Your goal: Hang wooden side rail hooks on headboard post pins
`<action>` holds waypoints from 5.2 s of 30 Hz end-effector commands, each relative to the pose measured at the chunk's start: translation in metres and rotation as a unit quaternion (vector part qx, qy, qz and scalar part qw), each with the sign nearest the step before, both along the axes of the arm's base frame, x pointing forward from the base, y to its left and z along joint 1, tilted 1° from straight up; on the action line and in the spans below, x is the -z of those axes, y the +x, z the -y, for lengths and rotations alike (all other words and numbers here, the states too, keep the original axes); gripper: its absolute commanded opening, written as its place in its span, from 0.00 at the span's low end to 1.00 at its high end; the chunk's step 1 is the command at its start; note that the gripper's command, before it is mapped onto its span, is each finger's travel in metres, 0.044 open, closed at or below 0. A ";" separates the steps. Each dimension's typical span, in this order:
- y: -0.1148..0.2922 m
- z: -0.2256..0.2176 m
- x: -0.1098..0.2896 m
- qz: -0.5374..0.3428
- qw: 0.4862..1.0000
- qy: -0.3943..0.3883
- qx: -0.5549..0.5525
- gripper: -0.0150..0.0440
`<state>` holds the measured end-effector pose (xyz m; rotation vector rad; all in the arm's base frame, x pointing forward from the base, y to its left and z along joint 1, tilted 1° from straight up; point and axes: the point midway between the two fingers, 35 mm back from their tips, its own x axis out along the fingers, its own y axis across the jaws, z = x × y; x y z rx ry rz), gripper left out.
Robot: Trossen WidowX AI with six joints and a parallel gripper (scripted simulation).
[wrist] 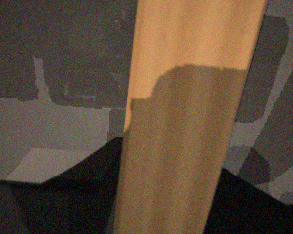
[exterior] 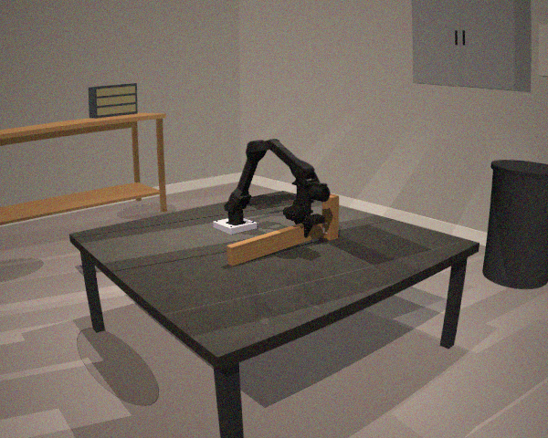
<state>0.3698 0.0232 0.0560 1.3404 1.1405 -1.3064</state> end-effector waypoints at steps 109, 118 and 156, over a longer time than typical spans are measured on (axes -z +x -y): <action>0.003 -0.012 -0.002 0.008 1.000 0.001 -0.002 0.25; 0.004 -0.013 -0.002 0.008 1.000 0.001 -0.002 0.25; 0.004 -0.017 -0.002 0.008 1.000 0.001 -0.002 0.25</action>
